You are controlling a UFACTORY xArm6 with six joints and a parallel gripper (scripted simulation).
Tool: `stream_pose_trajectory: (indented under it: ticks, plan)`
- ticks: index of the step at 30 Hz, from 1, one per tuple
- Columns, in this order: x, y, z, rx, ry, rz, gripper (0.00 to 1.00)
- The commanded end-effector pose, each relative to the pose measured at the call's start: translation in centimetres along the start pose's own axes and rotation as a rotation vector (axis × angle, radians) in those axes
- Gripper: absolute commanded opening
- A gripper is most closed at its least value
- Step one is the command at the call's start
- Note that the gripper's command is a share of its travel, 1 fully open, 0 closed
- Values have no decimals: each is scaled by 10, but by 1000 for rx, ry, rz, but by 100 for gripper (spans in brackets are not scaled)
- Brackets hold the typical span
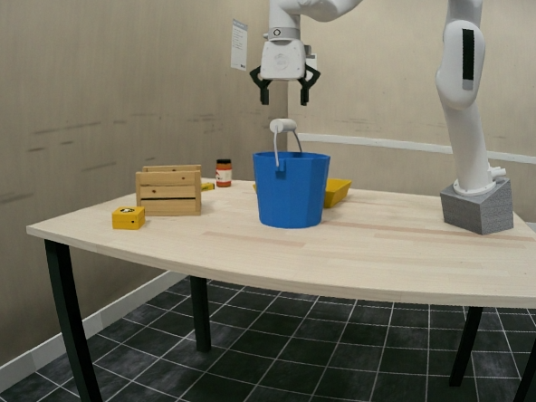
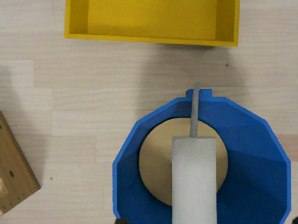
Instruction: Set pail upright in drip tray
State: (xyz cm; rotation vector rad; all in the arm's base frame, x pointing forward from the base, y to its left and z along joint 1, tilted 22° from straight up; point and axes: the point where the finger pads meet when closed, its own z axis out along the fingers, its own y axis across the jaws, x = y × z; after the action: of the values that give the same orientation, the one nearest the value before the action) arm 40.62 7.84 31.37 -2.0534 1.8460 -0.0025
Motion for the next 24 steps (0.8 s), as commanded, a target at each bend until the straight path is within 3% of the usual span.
stream_pose_trajectory:
  ticks: [1,24]
  plan:
    - [0,-1,9,4,0,-1,100]
    - [0,-1,51,4,0,-1,100]
